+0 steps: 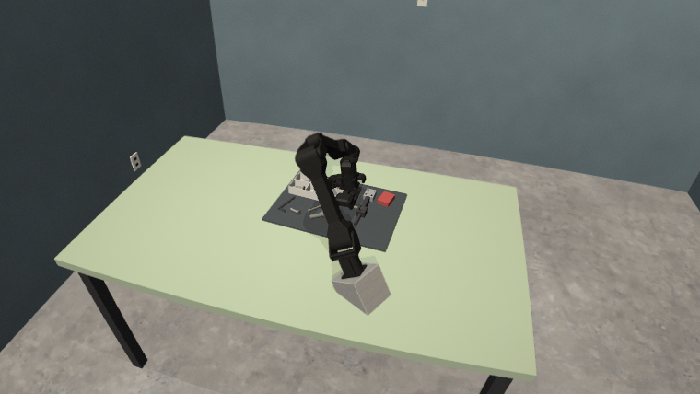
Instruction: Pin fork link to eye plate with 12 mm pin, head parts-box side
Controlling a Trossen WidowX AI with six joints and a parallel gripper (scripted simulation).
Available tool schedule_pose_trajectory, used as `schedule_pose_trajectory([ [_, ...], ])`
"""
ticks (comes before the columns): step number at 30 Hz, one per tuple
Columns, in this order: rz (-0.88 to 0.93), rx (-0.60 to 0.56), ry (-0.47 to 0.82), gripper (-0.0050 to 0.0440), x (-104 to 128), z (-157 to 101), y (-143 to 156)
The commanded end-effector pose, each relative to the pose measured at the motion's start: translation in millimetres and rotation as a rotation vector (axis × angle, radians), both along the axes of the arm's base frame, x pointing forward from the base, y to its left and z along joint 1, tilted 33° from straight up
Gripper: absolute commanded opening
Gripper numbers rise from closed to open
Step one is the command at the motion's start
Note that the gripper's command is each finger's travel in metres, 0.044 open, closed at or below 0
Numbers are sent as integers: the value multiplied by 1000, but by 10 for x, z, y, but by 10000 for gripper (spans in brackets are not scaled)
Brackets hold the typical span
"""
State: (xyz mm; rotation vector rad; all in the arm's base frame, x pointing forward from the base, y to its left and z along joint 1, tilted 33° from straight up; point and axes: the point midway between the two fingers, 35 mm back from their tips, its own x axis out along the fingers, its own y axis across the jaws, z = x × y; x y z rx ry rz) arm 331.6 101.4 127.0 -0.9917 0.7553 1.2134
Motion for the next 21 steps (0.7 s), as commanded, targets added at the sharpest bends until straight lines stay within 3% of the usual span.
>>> schedule_pose_trajectory([
  [1, -4, -7, -17, -50, 25, 22, -41],
  [21, -4, -5, -17, -50, 24, 14, -54],
])
